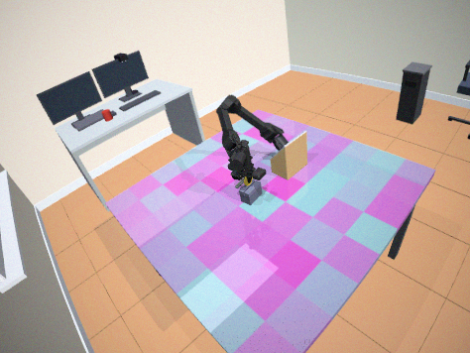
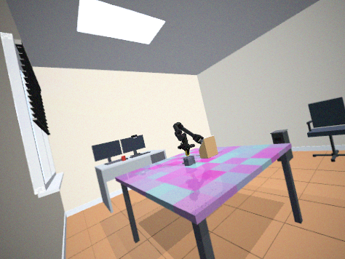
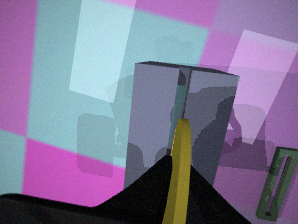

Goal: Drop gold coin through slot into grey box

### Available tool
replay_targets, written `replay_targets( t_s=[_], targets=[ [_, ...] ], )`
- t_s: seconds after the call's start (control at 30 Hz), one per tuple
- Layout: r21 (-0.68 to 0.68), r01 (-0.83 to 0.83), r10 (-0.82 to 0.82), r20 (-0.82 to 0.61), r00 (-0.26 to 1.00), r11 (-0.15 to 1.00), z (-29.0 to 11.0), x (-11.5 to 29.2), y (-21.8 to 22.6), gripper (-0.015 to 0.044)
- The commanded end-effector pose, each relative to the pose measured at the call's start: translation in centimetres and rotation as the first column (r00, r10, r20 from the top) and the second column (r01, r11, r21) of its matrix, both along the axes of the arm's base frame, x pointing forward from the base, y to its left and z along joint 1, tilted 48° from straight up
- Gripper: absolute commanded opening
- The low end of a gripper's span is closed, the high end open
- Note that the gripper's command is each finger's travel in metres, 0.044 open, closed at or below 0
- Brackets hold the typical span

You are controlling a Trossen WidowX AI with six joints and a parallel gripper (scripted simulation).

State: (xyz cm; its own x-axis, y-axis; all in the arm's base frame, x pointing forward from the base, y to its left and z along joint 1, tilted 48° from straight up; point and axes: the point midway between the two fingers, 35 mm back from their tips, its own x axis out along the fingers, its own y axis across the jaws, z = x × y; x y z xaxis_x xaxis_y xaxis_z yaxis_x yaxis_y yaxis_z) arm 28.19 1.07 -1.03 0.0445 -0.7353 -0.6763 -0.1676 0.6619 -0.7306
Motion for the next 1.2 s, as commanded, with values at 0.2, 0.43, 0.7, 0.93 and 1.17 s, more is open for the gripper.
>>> replay_targets(
  t_s=[0.2, 0.43, 0.7, 0.93, 1.17],
  targets=[
    [-0.005, -0.002, 0.002, -0.007, 1.0, 1.0, -0.29, -0.25, -0.5, 0.0],
    [-0.005, -0.002, 0.002, -0.007, 1.0, 1.0, -0.44, -0.21, -0.68, 0.0],
    [-0.005, -0.001, 0.001, -0.005, 1.0, 1.0, -0.65, -0.09, -0.87, 0.0],
    [0.0, -0.001, 0.001, -0.001, 1.0, 1.0, -0.55, -0.03, -0.61, 0.0158],
    [0.0, -0.001, 0.001, -0.001, 1.0, 1.0, -0.55, -0.03, -0.61, 0.0161]
  ],
)
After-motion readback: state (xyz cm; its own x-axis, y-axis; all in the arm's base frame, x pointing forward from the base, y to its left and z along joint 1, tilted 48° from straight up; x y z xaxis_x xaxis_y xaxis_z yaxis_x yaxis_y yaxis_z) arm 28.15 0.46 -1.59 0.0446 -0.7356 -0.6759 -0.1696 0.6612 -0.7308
